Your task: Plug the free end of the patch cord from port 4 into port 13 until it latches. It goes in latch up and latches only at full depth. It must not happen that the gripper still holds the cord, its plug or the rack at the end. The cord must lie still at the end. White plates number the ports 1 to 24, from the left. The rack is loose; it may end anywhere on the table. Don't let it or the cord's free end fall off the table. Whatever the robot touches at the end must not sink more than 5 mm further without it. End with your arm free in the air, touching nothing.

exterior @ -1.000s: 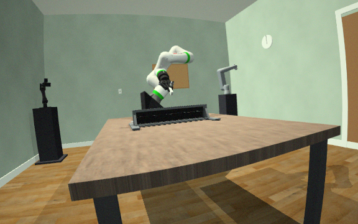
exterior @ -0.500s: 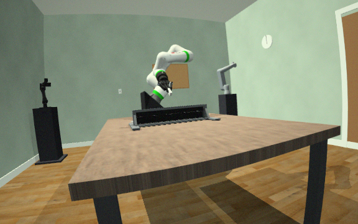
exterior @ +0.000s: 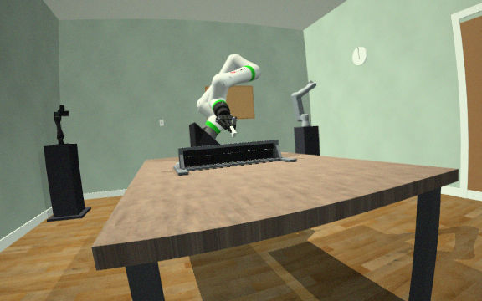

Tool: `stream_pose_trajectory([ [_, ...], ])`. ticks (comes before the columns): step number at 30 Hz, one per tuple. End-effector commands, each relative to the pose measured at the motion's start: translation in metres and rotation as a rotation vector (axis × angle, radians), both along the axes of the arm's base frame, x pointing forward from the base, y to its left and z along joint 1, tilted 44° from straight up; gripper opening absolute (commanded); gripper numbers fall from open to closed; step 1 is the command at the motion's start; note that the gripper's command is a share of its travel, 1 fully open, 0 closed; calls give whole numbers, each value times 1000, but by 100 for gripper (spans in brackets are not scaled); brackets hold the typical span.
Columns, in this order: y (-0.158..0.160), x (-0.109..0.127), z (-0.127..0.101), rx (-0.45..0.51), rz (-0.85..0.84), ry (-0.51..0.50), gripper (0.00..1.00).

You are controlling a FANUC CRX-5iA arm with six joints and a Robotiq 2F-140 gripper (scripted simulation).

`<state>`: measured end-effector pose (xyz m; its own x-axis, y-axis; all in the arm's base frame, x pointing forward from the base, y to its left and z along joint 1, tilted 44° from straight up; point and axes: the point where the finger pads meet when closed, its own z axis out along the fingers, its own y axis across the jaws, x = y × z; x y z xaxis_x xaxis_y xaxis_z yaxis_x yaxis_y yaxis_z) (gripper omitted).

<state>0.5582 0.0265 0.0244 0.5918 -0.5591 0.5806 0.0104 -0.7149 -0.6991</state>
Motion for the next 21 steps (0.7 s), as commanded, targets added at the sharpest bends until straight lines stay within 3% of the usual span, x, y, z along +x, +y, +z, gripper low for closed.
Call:
stream_pose_trajectory([
  [1,12,28,-13,0,-1,-5,0],
  [7,21,44,-22,0,-1,-5,0],
  [21,21,45,-22,0,-1,-5,0],
])
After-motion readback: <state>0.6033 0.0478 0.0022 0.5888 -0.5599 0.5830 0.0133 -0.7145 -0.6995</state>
